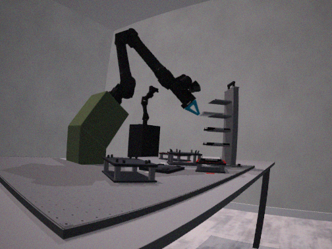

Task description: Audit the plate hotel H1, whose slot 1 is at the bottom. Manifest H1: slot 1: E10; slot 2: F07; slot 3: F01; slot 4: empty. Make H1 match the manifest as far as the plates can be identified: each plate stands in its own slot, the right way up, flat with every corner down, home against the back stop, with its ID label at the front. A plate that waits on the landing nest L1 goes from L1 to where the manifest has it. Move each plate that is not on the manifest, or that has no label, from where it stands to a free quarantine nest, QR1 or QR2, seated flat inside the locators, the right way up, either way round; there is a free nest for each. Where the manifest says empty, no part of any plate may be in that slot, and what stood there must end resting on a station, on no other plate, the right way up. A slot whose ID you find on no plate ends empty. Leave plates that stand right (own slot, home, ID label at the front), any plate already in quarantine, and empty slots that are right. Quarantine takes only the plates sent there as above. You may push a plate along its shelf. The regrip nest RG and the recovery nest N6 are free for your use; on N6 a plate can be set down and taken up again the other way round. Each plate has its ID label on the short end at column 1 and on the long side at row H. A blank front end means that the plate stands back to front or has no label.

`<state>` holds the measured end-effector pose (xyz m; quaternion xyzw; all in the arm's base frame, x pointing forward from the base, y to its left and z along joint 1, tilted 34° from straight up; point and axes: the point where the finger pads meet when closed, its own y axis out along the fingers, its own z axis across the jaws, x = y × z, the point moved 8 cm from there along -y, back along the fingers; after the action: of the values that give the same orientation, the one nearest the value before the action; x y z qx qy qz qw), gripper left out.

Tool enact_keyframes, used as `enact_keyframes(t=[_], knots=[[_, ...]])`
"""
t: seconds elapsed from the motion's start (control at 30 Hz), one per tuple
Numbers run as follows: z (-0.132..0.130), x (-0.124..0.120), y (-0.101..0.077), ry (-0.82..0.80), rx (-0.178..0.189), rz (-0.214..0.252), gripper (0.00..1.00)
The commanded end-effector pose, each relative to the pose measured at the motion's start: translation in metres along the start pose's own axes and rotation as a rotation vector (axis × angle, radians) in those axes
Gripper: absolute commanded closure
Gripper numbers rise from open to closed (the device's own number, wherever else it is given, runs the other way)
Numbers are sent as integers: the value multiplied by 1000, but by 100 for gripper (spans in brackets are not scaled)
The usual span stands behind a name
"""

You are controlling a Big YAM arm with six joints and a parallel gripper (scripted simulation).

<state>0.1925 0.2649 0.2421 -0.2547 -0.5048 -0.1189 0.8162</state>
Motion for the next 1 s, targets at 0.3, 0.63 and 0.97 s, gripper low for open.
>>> enact_keyframes(t=[0.3, 0.63, 0.97], knots=[[6, 35, 9, -25, 17, -72, 100], [6, 39, 13, -25, 16, -72, 100], [6, 44, 18, -25, 16, -72, 100]])
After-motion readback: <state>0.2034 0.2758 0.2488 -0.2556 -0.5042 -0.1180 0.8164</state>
